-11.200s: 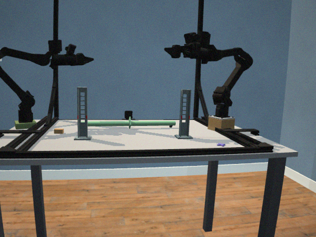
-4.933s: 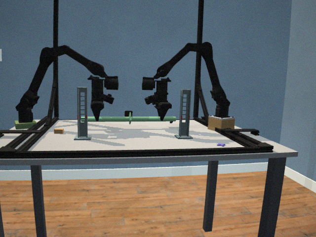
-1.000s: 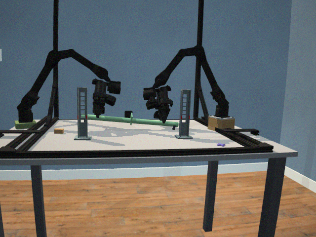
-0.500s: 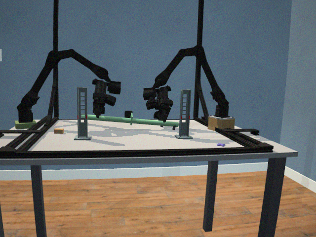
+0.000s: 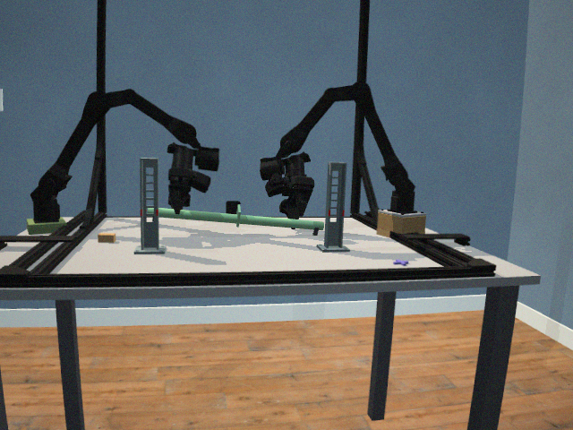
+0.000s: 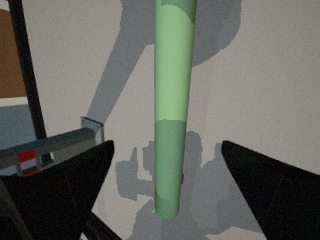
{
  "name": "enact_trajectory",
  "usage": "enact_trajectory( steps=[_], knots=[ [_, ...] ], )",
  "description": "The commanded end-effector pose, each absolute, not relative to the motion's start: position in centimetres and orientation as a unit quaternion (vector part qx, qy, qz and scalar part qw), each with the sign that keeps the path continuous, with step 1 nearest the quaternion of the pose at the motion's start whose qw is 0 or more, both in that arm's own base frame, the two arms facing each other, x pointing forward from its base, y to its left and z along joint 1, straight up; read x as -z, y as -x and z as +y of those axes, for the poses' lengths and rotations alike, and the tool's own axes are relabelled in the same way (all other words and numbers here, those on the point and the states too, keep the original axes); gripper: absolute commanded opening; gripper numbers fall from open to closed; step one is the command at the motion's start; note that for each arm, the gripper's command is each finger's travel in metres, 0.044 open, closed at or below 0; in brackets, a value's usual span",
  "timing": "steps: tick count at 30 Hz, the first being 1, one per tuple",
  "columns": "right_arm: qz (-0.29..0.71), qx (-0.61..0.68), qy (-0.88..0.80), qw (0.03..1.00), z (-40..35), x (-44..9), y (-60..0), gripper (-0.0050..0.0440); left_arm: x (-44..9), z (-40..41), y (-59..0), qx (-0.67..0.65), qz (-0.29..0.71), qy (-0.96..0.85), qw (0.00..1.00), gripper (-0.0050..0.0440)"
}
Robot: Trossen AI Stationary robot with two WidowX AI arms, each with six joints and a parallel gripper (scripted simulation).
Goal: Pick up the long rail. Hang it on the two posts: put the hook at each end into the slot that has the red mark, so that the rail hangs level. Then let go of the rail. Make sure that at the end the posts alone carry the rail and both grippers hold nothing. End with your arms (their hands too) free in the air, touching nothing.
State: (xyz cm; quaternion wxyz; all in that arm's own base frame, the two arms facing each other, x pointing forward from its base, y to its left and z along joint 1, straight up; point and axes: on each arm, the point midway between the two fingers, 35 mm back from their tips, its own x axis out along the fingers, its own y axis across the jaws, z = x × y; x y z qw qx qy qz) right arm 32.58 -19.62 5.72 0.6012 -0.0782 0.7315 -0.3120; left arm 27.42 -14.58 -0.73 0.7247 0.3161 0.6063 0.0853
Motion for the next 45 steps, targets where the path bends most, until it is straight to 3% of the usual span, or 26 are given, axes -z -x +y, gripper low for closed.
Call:
enact_trajectory(
  steps=[1, 16, 19, 21, 30, 45],
  knots=[
    [0.733, 0.310, 0.080, 0.600, -19.6, -5.8, -32.6, 0.0000, -1.4, -16.1, -27.0, -0.080, 0.602, -0.312, 0.731, 0.0440],
    [0.733, 0.310, 0.080, 0.600, -19.6, -5.8, -32.6, 0.0000, -2.7, -16.8, -26.6, -0.079, 0.602, -0.312, 0.730, 0.0440],
    [0.733, 0.310, 0.080, 0.600, -19.6, -5.8, -32.5, 0.0000, -2.5, -16.5, -26.6, -0.070, 0.613, -0.301, 0.727, 0.0368],
    [0.733, 0.310, 0.080, 0.600, -19.6, -5.8, -32.5, 0.0000, -2.5, -16.5, -26.6, -0.070, 0.613, -0.301, 0.727, 0.0368],
    [0.733, 0.312, 0.078, 0.599, -19.7, -5.7, -32.5, 0.0000, -1.9, -14.8, -27.1, -0.003, 0.658, -0.231, 0.717, 0.0160],
    [0.733, 0.312, 0.078, 0.599, -19.7, -5.7, -32.5, 0.0000, -2.0, -13.1, -28.1, 0.114, 0.667, -0.137, 0.724, 0.0160]
  ],
)
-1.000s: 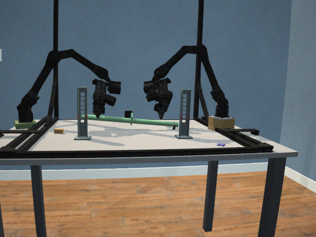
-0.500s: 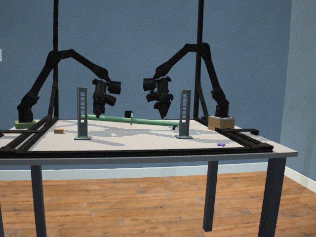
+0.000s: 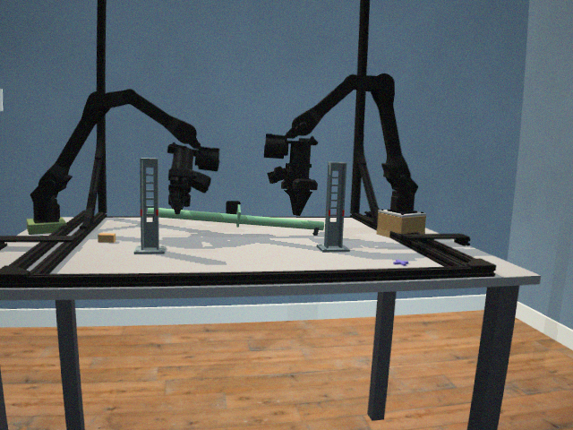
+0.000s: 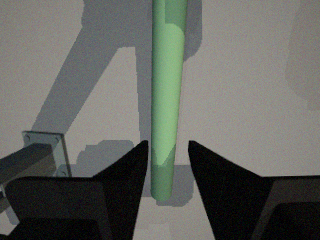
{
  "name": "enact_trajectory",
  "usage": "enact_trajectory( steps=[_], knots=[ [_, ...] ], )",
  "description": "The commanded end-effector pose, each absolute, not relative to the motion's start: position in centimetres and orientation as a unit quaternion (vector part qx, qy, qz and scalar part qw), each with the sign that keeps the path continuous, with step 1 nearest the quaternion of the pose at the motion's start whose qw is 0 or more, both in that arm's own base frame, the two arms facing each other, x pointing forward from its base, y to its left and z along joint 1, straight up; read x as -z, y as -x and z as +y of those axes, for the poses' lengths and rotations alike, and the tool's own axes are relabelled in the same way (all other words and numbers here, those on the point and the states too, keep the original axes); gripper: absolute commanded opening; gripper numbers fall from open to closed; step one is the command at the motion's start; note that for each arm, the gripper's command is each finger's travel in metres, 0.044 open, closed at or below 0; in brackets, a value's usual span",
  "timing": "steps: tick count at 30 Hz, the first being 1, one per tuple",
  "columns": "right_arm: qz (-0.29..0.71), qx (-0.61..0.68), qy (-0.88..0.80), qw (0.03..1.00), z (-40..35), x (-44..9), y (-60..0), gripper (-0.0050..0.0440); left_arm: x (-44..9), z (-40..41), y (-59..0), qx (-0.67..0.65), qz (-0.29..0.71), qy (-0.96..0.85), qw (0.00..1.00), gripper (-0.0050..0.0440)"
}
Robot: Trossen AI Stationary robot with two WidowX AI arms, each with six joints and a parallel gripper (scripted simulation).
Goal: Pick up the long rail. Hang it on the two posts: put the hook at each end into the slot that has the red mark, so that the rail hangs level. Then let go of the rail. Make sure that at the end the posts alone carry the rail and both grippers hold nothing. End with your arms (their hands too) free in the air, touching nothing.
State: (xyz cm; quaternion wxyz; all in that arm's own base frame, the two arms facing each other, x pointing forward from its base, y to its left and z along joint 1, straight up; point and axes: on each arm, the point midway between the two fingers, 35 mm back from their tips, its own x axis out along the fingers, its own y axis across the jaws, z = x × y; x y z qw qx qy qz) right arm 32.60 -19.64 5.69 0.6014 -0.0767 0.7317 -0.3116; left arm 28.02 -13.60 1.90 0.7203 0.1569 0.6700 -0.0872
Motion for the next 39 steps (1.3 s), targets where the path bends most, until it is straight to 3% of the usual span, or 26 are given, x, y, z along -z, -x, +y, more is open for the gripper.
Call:
enact_trajectory(
  steps=[1, 36, 39],
  knots=[
    [0.733, 0.311, 0.079, 0.599, -19.7, -5.8, -32.5, 0.0000, -2.1, -13.0, -28.2, 0.124, 0.665, -0.132, 0.725, 0.0160],
    [0.733, 0.310, 0.080, 0.600, -19.6, -5.8, -32.6, 0.0000, 1.1, -12.8, -28.2, 0.138, 0.661, -0.124, 0.727, 0.0160],
    [0.733, 0.310, 0.080, 0.600, -19.6, -5.8, -32.6, 0.0000, 1.1, -12.8, -28.4, 0.138, 0.661, -0.124, 0.727, 0.0088]
  ],
)
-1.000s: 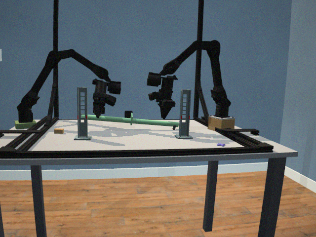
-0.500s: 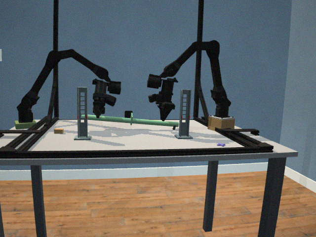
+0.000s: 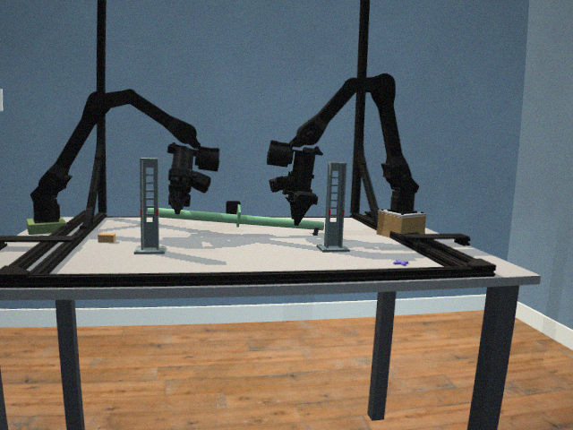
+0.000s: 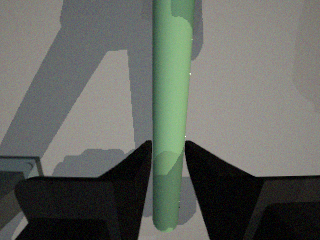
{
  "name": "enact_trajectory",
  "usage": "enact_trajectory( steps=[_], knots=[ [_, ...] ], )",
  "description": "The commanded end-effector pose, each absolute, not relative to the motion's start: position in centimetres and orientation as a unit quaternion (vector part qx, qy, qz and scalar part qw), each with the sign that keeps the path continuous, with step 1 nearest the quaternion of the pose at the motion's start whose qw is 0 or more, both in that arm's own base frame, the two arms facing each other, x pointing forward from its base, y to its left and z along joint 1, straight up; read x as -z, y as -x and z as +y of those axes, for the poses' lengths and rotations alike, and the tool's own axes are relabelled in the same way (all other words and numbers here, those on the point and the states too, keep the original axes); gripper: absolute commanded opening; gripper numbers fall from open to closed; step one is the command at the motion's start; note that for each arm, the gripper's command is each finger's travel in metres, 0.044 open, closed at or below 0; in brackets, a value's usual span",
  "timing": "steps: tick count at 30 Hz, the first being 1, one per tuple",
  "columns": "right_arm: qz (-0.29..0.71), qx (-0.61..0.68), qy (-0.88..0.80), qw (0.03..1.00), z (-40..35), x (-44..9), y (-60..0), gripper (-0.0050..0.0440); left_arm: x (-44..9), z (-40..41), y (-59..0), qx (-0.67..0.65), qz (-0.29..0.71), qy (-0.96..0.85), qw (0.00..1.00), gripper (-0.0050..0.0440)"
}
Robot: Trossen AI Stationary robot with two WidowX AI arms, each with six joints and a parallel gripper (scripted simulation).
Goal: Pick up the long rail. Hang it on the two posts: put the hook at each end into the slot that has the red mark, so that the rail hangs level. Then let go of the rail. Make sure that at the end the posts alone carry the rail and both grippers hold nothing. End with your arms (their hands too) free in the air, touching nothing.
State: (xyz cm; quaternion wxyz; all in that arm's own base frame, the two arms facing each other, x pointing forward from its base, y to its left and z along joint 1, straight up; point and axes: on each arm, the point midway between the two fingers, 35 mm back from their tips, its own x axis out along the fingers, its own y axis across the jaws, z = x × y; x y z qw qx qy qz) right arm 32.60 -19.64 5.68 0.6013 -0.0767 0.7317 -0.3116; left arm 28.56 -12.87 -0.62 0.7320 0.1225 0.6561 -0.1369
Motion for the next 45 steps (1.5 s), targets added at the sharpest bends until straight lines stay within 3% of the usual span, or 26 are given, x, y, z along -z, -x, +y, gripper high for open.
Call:
enact_trajectory(
  steps=[1, 5, 8, 32, 45],
  knots=[
    [0.733, 0.310, 0.080, 0.600, -19.6, -5.8, -32.6, 0.0000, 1.1, -12.8, -28.4, 0.138, 0.661, -0.124, 0.727, 0.0064],
    [0.733, 0.310, 0.080, 0.600, -19.6, -5.8, -32.6, 0.0000, 1.1, -12.8, -28.4, 0.138, 0.661, -0.124, 0.727, 0.0064],
    [0.733, 0.310, 0.080, 0.600, -19.6, -5.8, -32.6, 0.0000, 1.1, -12.8, -28.4, 0.138, 0.661, -0.124, 0.727, 0.0000],
    [0.733, 0.310, 0.080, 0.600, -19.6, -5.8, -32.5, 0.0000, 1.1, -12.8, -28.4, 0.138, 0.661, -0.124, 0.727, 0.0000],
    [0.704, 0.323, 0.077, 0.628, -19.9, -5.7, -32.2, 0.0000, -2.0, -12.8, -28.8, 0.130, 0.685, -0.126, 0.705, 0.0000]
  ],
)
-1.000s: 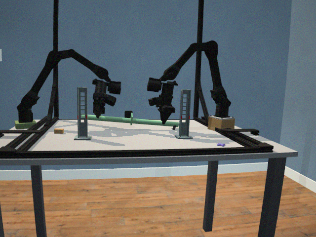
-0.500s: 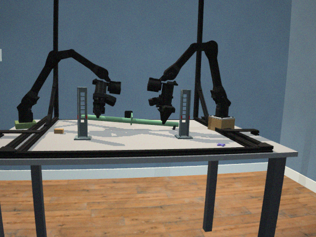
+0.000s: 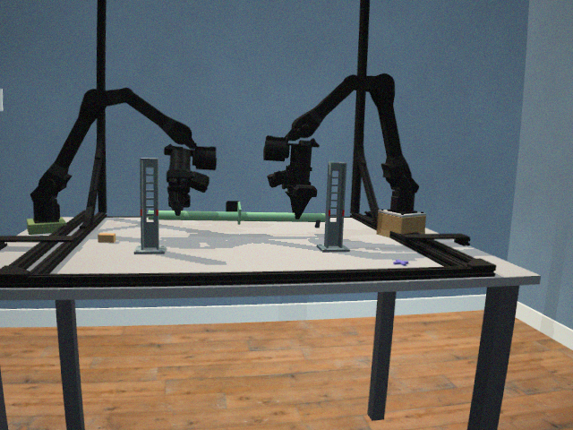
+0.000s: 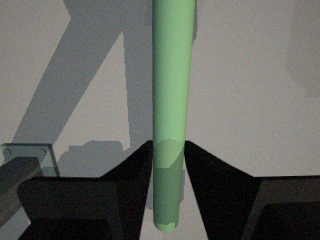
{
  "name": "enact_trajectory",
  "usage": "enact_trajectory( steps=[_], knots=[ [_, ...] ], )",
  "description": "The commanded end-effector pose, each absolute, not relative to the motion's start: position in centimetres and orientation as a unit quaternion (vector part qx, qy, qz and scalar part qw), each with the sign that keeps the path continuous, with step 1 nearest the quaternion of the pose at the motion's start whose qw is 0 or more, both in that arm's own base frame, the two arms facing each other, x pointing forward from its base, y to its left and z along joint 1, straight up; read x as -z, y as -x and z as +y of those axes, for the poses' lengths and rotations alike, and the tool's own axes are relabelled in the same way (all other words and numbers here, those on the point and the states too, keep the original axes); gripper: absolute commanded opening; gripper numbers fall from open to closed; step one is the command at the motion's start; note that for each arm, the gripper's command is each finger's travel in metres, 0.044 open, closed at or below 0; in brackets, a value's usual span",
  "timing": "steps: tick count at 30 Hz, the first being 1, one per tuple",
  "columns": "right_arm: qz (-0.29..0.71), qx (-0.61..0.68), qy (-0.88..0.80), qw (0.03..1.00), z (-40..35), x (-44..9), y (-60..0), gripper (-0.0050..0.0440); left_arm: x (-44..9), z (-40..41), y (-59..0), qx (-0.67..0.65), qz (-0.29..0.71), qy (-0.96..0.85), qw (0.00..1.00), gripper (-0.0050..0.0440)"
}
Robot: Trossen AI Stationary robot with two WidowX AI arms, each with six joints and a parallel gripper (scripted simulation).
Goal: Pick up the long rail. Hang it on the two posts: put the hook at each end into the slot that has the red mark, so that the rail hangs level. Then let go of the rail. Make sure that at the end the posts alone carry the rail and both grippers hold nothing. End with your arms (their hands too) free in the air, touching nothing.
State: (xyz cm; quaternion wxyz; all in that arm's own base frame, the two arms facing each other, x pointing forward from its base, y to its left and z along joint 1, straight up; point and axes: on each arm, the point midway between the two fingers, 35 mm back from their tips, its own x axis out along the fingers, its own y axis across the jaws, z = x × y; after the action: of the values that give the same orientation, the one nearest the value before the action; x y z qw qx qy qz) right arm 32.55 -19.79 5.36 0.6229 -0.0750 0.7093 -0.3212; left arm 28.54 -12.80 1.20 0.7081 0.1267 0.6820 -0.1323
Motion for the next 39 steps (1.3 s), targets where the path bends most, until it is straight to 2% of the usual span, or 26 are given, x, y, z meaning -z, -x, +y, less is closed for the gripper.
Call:
enact_trajectory(
  steps=[1, 33, 39],
  knots=[
    [0.704, 0.323, 0.077, 0.628, -19.9, -5.7, -32.2, 0.0000, -2.0, -12.8, -28.8, 0.130, 0.685, -0.126, 0.705, 0.0000],
    [0.676, 0.335, 0.073, 0.652, -19.9, -2.6, -32.6, 0.0000, -1.7, -12.9, -28.8, 0.125, 0.714, -0.131, 0.676, 0.0000],
    [0.676, 0.335, 0.073, 0.652, -19.9, -2.6, -32.6, 0.0144, -1.7, -12.9, -28.8, 0.125, 0.714, -0.131, 0.676, 0.0000]
  ],
)
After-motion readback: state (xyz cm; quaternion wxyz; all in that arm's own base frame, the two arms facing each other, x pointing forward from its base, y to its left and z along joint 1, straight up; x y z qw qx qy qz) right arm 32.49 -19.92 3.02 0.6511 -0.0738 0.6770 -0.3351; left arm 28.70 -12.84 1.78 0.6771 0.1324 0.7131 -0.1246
